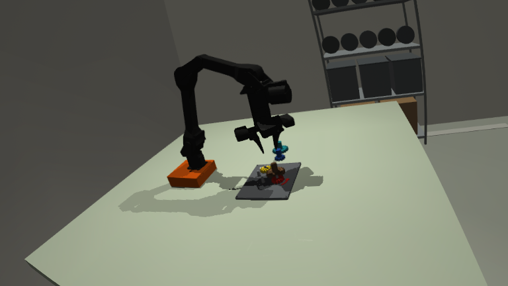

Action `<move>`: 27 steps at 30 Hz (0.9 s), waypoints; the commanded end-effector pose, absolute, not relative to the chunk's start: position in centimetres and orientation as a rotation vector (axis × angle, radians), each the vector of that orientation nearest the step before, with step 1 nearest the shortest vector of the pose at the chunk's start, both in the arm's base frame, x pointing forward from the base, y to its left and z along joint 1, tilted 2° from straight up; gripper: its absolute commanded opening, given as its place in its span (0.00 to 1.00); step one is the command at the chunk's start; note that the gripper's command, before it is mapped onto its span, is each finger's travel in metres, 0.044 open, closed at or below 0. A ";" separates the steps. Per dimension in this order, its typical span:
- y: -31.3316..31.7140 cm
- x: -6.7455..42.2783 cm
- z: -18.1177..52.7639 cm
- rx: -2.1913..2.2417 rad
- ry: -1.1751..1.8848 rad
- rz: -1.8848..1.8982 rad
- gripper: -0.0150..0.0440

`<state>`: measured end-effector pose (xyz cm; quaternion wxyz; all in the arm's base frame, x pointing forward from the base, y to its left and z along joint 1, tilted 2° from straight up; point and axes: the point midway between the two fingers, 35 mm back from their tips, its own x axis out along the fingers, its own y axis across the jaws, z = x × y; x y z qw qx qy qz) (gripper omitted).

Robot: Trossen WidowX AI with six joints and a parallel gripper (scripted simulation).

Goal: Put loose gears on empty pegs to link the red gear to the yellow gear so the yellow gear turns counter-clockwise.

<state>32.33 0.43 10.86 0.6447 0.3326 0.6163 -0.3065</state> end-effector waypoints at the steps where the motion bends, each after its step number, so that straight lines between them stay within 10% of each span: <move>1: 0.4 32.0 14.1 0.760 1.391 -0.691 0.71; 8: 0.4 31.9 14.4 0.760 1.391 -0.691 1.00; 27: 0.4 31.9 14.4 0.760 1.391 -0.691 1.00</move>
